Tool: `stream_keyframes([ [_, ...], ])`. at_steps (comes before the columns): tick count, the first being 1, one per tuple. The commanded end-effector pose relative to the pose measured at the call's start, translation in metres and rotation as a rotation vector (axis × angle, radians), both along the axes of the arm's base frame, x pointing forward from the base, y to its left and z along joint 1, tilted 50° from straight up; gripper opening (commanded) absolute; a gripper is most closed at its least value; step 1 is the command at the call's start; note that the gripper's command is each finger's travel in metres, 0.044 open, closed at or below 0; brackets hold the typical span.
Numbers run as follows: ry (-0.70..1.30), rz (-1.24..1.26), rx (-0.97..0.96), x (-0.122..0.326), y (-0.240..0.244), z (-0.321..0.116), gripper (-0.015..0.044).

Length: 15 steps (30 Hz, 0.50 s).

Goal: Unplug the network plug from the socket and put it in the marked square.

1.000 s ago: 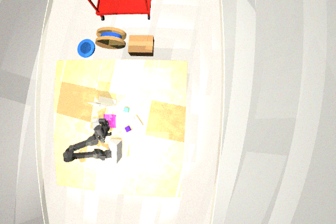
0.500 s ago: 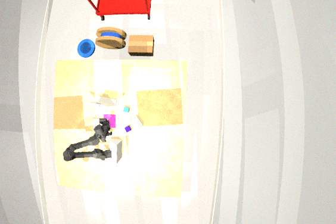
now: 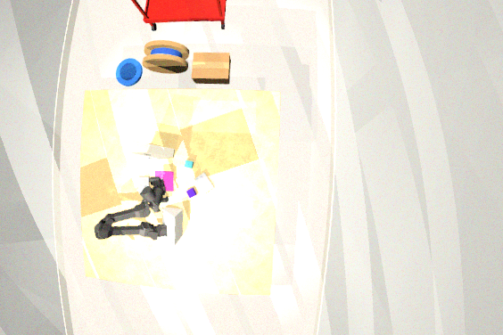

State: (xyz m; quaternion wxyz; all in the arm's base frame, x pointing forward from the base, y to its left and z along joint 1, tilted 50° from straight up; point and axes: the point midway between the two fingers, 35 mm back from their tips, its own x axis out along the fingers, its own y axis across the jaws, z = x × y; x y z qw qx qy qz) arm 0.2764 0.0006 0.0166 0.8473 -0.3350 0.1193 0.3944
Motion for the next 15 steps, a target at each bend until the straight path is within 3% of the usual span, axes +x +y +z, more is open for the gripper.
stream_keyframes([
  [1,0.006,-0.004,0.004,-0.0009,0.0035,-0.0032,0.0000],
  [15,0.004,-0.005,0.006,-0.0002,0.0102,-0.0063,0.0000],
])
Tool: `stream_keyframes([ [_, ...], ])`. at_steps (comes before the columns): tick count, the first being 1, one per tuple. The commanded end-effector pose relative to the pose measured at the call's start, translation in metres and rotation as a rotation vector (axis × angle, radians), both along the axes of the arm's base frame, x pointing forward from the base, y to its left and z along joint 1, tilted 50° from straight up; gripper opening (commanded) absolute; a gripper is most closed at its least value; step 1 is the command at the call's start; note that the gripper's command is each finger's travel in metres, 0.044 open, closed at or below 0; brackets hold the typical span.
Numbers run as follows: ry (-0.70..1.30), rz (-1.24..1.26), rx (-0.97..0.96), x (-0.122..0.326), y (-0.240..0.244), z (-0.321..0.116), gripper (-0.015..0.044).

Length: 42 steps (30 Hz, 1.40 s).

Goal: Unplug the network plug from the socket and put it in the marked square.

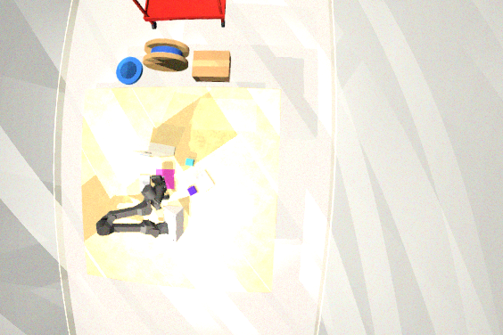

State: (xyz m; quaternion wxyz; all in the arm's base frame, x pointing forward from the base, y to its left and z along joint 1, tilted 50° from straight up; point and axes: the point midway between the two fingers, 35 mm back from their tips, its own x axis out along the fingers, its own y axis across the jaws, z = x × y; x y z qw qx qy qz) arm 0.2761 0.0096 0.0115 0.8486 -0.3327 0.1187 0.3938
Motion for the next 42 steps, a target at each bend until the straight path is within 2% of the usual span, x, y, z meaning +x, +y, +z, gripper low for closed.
stream_keyframes([
  [1,0.004,-0.003,0.001,0.000,0.002,-0.001,0.0000],
  [11,0.000,0.000,0.000,0.000,0.002,-0.001,0.0000],
  [17,0.000,0.000,0.000,0.000,0.002,-0.001,0.0156],
  [42,0.004,-0.001,-0.002,-0.011,-0.010,0.006,0.0156],
])
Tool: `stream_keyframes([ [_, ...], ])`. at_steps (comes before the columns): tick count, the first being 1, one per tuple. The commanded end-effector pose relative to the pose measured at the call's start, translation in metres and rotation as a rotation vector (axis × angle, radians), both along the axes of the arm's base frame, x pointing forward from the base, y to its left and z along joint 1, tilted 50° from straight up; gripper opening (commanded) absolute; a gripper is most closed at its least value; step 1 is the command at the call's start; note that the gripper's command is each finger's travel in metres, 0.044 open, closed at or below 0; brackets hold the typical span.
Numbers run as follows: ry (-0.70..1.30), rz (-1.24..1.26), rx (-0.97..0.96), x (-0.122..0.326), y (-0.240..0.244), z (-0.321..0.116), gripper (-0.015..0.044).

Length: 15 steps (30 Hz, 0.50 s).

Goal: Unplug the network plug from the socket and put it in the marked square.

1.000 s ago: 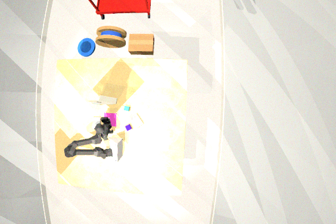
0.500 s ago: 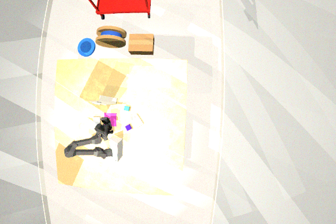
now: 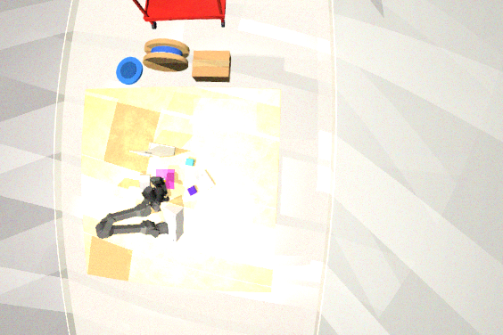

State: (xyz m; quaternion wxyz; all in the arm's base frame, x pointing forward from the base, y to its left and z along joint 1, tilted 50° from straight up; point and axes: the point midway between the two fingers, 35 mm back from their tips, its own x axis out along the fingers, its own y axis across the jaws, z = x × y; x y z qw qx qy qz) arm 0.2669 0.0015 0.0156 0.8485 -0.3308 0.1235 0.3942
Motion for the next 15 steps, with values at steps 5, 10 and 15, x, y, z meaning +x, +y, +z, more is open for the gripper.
stream_keyframes([
  [5,-0.006,0.002,-0.001,-0.0047,-0.0047,0.0047,0.0156],
  [10,-0.006,0.001,0.000,-0.0079,-0.0072,0.0071,0.0156],
  [15,-0.004,0.001,-0.002,-0.0077,-0.0101,0.0080,0.0156],
])
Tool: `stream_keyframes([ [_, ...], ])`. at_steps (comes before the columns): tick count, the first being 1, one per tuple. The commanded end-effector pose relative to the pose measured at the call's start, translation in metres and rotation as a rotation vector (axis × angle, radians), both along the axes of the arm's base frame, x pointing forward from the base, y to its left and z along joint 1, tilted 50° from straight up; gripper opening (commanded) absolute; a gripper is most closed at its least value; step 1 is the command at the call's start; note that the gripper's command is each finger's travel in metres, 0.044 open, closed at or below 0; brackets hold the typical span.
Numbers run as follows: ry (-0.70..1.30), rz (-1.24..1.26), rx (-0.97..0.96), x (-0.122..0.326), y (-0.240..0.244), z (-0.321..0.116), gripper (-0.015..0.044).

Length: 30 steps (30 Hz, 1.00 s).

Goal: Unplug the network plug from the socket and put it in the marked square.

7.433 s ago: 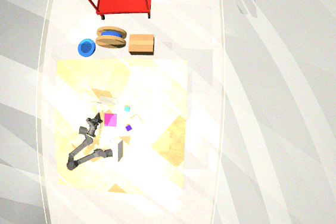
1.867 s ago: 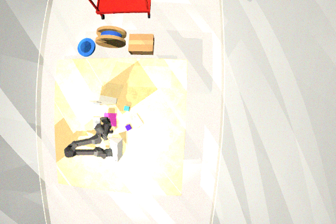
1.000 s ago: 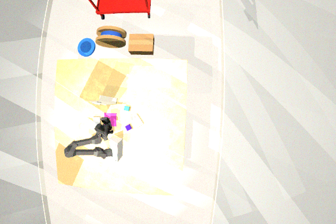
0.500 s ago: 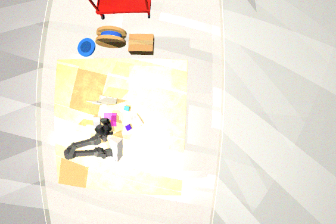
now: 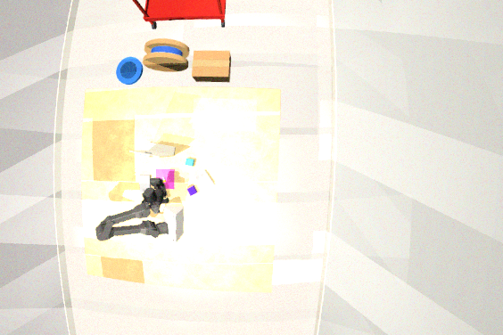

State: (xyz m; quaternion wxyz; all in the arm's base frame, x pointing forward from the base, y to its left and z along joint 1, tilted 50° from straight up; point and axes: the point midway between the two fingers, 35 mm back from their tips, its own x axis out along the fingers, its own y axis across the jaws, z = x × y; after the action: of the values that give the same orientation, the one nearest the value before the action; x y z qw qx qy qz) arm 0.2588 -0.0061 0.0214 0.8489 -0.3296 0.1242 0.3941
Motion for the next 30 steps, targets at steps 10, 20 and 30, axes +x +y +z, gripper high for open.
stream_keyframes([
  [10,-0.001,0.003,-0.010,0.001,-0.011,0.005,0.0156],
  [20,0.004,0.005,-0.014,0.000,-0.019,0.010,0.0156],
  [30,0.006,0.005,-0.016,-0.001,-0.027,0.014,0.0156],
])
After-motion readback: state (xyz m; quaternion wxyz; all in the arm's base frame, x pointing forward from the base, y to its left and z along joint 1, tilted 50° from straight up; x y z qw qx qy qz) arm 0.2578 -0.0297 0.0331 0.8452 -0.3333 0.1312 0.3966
